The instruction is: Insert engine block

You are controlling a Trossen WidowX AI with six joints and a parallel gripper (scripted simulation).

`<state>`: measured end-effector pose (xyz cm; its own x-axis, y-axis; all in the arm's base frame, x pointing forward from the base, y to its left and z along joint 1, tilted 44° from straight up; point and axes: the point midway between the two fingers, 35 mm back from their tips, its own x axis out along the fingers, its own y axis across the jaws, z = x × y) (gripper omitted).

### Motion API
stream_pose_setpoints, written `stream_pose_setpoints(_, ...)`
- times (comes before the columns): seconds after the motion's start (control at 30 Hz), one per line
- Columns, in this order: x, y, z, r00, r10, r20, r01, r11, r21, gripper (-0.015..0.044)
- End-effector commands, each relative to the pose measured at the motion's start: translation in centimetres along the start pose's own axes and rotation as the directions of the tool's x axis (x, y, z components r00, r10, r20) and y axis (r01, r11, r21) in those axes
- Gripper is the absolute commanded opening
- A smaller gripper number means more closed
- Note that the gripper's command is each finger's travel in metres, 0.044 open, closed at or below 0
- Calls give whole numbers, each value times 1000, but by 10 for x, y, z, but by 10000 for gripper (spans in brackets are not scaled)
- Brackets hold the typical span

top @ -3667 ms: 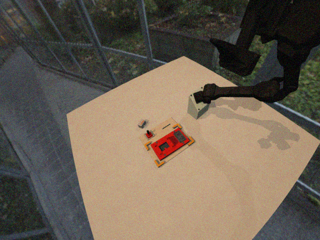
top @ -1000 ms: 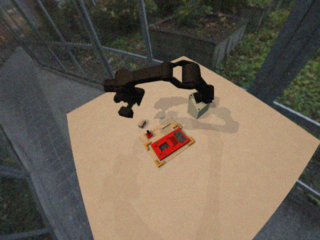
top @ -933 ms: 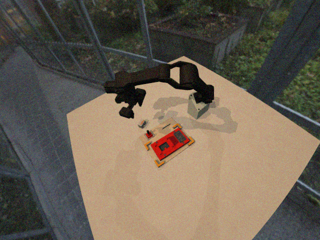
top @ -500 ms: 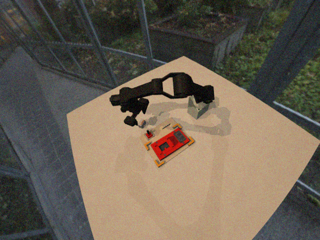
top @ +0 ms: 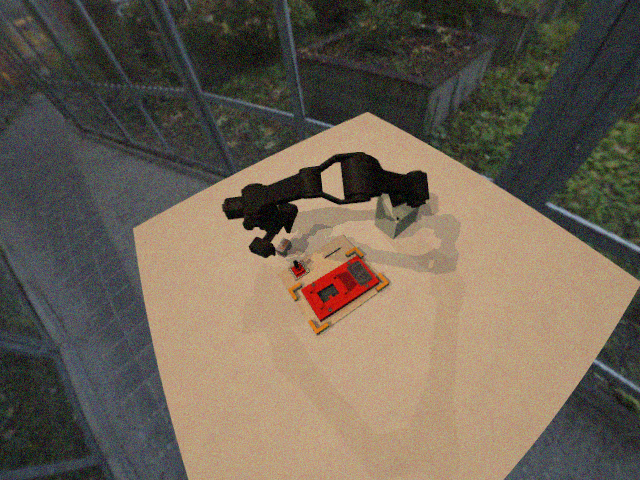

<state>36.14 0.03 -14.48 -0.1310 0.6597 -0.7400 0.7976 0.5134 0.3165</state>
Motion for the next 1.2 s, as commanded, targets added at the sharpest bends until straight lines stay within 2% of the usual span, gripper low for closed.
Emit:
stream_pose_setpoints(0.0,8,-1,-2,1000,1,-10,-1,1000,10,440)
stream_pose_setpoints(0.5,30,-2,-3,1000,2,-11,-2,1000,10,440)
stream_pose_setpoints(0.77,30,-2,-3,1000,2,-11,-2,1000,10,230)
stream_pose_setpoints(0.97,30,-2,-3,1000,2,-11,-2,1000,10,190)
stream_pose_setpoints(1.17,20,-1,-1,1000,2,-9,-1,1000,10,32)
